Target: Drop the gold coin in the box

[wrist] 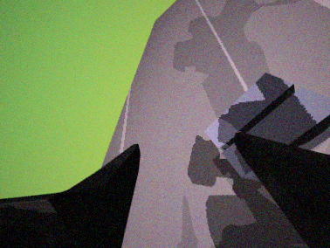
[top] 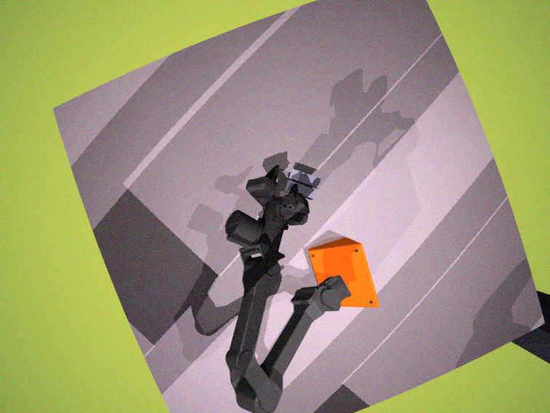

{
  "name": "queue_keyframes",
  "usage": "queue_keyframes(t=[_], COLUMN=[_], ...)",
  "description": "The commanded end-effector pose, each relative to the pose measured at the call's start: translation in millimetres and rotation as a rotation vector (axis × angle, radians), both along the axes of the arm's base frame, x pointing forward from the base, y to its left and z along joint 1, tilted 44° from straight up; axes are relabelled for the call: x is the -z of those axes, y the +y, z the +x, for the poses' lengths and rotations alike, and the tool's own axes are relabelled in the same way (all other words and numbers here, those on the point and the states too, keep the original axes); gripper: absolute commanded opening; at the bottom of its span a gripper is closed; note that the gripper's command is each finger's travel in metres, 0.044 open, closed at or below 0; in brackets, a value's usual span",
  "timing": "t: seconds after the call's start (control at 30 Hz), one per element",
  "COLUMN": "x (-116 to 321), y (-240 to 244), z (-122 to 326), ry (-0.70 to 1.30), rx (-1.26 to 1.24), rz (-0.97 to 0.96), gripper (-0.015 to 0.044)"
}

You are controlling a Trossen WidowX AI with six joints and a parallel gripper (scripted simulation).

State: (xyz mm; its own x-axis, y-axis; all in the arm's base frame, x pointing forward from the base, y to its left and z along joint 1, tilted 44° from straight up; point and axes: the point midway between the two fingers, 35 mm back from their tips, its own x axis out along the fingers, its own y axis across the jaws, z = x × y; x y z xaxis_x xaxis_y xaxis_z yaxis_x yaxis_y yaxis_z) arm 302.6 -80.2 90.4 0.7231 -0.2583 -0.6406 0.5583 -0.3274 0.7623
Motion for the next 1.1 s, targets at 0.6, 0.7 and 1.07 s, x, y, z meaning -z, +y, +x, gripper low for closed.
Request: queue_keyframes(t=[0.6,0.7,1.07], x=[17,10,-15], y=[25,32,49], z=[-48,-55,-72], ry=[0.415,0.357,0.059], rx=[-1.416,-1.604,-2.047], rz=[-0.554,-0.593,-0.765], gripper=[0.0161,0.0161,0.0161])
